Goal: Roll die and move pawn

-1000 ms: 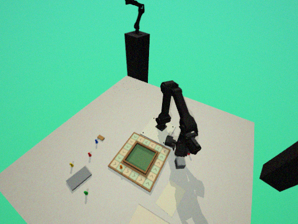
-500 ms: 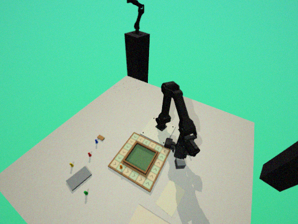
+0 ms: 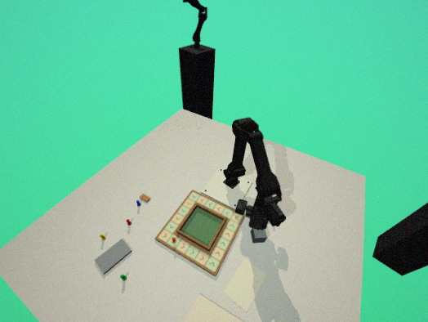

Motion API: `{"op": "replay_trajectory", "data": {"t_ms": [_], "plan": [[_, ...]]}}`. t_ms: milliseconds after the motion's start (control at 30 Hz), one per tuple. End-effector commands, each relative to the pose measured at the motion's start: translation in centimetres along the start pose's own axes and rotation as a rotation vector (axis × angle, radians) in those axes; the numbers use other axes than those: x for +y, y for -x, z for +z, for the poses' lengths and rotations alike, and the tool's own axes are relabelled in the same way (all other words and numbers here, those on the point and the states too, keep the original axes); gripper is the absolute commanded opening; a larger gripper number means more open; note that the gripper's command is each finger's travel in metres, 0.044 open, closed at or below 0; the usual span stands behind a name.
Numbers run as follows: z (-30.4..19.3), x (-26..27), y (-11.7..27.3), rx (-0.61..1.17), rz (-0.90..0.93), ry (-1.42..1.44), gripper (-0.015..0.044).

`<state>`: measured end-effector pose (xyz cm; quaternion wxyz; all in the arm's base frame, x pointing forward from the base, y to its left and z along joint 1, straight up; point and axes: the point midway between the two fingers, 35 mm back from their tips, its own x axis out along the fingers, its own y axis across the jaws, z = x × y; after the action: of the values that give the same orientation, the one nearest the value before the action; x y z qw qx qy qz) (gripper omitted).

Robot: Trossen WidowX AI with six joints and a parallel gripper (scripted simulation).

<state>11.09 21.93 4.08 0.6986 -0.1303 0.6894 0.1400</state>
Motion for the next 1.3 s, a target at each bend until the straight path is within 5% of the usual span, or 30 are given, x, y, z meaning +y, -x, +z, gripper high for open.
{"op": "replay_trajectory", "data": {"t_ms": [0,167,900,1267], "plan": [[-0.1,0.0,-0.1,0.005,0.002,0.001,0.0091],[-0.1,0.0,0.2,0.005,0.002,0.001,0.0],[-0.4,0.0,11.8,0.005,0.002,0.001,0.0],[1.5,-2.1,11.6,-0.011,-0.026,0.0,0.0]]}}
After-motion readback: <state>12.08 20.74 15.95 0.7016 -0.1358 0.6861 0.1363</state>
